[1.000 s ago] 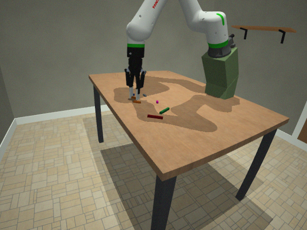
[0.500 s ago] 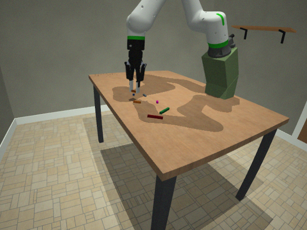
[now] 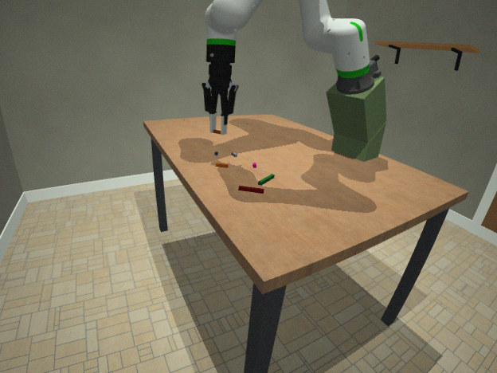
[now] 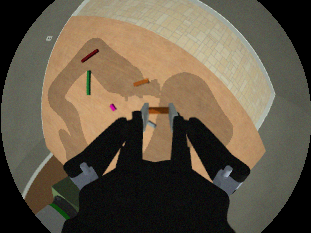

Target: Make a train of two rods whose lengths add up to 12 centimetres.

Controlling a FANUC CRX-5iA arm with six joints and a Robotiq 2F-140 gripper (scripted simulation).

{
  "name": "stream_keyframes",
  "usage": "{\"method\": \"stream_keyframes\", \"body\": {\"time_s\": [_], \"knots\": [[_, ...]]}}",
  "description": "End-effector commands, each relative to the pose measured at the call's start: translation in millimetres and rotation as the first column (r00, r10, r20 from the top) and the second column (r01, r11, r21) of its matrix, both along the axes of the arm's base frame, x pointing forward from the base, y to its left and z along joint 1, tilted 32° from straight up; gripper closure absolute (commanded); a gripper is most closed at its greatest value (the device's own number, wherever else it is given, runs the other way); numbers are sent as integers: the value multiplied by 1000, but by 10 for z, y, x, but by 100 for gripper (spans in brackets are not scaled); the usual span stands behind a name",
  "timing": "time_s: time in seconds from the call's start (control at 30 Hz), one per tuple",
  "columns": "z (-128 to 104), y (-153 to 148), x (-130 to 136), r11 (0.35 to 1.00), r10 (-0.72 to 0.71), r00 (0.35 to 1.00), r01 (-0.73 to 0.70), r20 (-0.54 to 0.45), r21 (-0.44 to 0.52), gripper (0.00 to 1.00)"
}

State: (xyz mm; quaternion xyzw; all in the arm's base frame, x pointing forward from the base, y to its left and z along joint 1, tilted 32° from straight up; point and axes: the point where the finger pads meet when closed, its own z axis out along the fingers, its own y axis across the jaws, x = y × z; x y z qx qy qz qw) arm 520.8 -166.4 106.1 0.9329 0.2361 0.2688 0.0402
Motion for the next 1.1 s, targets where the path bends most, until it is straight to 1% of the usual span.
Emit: {"method": "stream_keyframes", "body": {"time_s": [0.0,0.17,0.23,0.3,0.4,0.57,0.63,0.67,0.7,0.87,1.07], "knots": [[9,-1,-3,1000,0,1000,0,0,0,77],[8,2,-5,1000,-4,1000,4,0,2,77],[3,21,-16,1000,-25,1000,25,-2,15,77],[-9,63,-40,996,-74,997,74,-8,43,77],[-36,158,-96,977,-183,983,185,-24,107,77],[-64,254,-154,940,-292,955,296,-48,171,77],[-64,254,-154,940,-292,955,296,-48,171,77],[-79,306,-185,912,-349,935,355,-64,204,77],[-86,329,-200,899,-374,925,380,-71,218,77],[-114,417,-255,836,-466,878,476,-104,273,77],[-149,526,-326,738,-571,807,586,-153,334,77]]}}
